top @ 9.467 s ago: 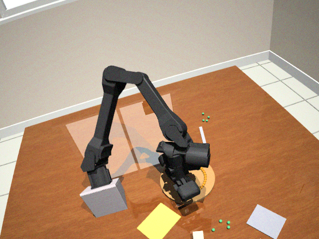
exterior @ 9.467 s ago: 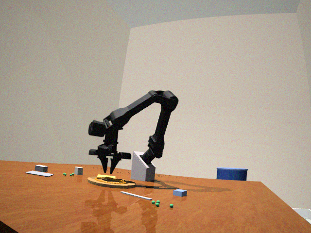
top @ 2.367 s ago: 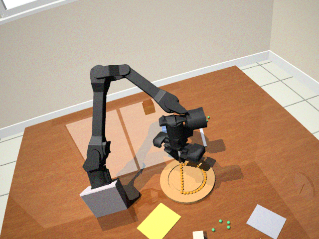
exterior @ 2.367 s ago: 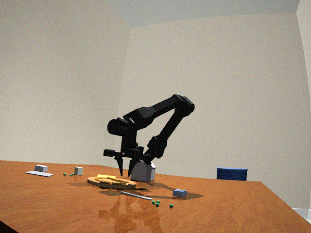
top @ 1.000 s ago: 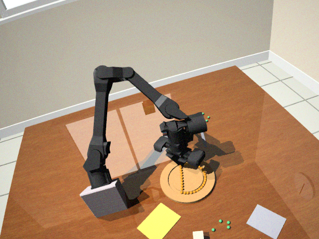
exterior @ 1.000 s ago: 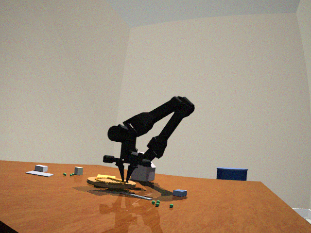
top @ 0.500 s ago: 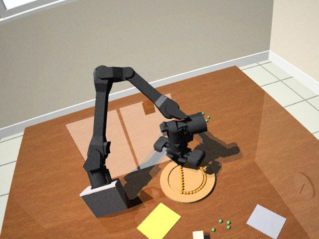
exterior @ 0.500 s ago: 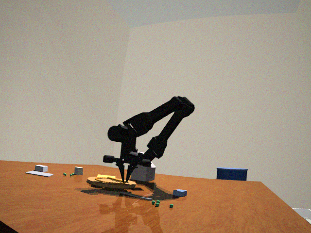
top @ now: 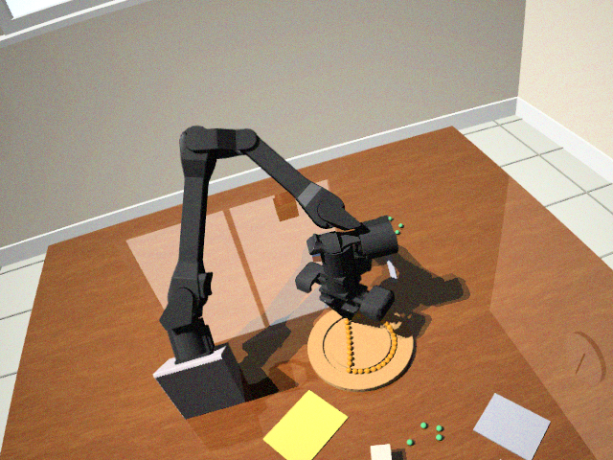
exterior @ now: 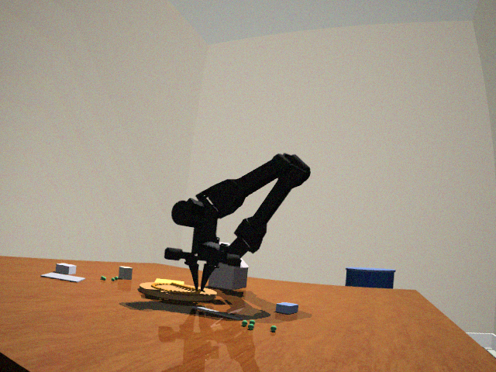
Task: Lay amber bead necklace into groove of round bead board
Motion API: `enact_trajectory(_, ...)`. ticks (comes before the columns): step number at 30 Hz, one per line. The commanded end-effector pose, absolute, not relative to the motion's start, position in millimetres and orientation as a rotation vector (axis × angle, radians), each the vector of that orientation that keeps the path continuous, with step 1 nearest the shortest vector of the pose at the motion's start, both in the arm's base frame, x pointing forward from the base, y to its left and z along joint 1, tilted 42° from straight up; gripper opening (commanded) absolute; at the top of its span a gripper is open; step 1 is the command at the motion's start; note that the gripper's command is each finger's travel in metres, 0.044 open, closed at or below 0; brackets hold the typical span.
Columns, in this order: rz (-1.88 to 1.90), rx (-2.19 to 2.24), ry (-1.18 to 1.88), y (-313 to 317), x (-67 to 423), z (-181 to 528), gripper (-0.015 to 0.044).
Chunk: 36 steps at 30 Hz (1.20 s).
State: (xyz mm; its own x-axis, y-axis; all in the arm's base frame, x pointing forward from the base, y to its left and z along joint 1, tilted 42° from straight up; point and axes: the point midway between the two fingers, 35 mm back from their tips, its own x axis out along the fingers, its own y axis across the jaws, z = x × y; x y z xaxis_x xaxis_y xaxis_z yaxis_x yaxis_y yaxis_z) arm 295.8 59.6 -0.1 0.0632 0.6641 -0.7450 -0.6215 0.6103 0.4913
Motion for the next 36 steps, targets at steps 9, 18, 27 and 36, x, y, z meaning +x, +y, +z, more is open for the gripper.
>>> enact_trajectory(9, 0.975, 0.052, 1.154, 57.0, 294.1, 7.5, 0.0)
enact_trajectory(18, 0.975, 0.052, 1.154, 64.0, 294.7, -0.1, 0.0)
enact_trajectory(27, 0.972, 0.045, 1.152, 61.4, 295.7, 1.8, 0.021)
enact_trajectory(36, 0.971, 0.048, 1.155, 59.8, 295.0, 3.3, 0.044)
